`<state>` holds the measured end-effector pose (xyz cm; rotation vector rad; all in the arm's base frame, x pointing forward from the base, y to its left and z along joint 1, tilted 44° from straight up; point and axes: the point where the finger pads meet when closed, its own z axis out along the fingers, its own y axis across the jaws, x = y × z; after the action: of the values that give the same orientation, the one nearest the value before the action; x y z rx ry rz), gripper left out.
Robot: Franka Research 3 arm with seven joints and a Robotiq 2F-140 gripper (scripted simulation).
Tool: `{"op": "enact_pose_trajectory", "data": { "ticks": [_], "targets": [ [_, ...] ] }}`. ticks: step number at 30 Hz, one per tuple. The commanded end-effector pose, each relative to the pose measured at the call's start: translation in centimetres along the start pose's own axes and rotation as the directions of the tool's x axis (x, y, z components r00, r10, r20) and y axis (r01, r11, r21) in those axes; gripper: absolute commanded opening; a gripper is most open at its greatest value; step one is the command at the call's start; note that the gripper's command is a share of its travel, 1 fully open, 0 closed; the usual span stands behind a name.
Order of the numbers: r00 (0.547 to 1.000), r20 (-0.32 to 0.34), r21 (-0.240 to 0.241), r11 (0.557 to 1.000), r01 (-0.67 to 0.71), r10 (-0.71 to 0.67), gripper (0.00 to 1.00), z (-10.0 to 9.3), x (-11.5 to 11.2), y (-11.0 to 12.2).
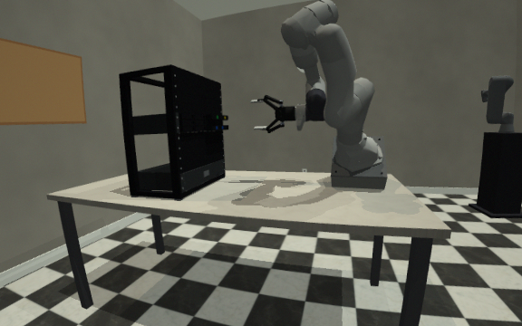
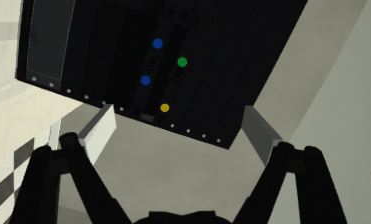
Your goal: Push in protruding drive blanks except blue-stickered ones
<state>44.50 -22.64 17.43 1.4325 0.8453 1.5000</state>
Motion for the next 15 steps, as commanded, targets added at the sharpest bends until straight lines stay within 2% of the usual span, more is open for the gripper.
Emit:
{"op": "enact_pose_trajectory", "data": {
  "ticks": [1, 15],
  "targets": [
    [0.989, 0.015, -0.004, 0.989, -0.149, 0.149, 1.0, -0.1, 0.0, -0.5],
    [0.959, 0.035, 0.002, 0.959, -0.282, 0.282, 1.0, -0.3, 0.4, -2.3]
  ]
}}
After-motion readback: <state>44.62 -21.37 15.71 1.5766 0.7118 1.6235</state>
